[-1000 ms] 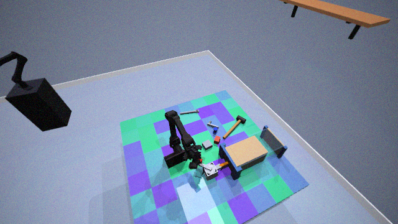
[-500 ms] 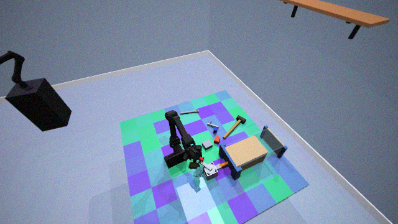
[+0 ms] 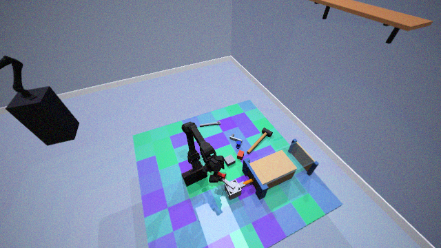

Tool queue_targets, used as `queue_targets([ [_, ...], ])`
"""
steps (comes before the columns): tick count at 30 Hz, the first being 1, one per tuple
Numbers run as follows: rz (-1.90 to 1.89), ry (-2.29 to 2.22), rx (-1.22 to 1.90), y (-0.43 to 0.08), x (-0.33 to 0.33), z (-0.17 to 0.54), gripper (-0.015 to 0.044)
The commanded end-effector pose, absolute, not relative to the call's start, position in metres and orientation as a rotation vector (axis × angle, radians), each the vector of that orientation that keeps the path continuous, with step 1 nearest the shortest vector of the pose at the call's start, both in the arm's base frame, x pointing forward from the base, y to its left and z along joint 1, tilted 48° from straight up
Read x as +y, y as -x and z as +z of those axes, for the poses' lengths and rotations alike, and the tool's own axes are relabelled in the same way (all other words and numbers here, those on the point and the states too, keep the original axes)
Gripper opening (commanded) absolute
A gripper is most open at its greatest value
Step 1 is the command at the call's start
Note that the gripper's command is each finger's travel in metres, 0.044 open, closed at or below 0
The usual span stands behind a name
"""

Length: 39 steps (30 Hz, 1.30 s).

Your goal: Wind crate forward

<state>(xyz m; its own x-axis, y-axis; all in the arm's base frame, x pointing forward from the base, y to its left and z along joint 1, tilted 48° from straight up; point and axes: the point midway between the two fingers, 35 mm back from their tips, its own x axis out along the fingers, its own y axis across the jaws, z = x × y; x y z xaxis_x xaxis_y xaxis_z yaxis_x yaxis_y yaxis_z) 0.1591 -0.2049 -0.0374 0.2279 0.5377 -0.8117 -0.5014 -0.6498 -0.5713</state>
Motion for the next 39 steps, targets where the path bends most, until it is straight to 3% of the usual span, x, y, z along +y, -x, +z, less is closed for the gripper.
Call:
queue_targets([
  [1, 1.567, 1.654, -0.044, -0.158, -0.207, -0.034, 0.044],
  [12, 1.568, 1.65, -0.045, -0.144, -0.225, 0.027, 0.044],
  [31, 1.8, 1.411, -0.139, -0.247, -0.28, -0.061, 0.044],
  [39, 1.81, 1.401, -0.142, -0.251, -0.279, -0.066, 0.044],
])
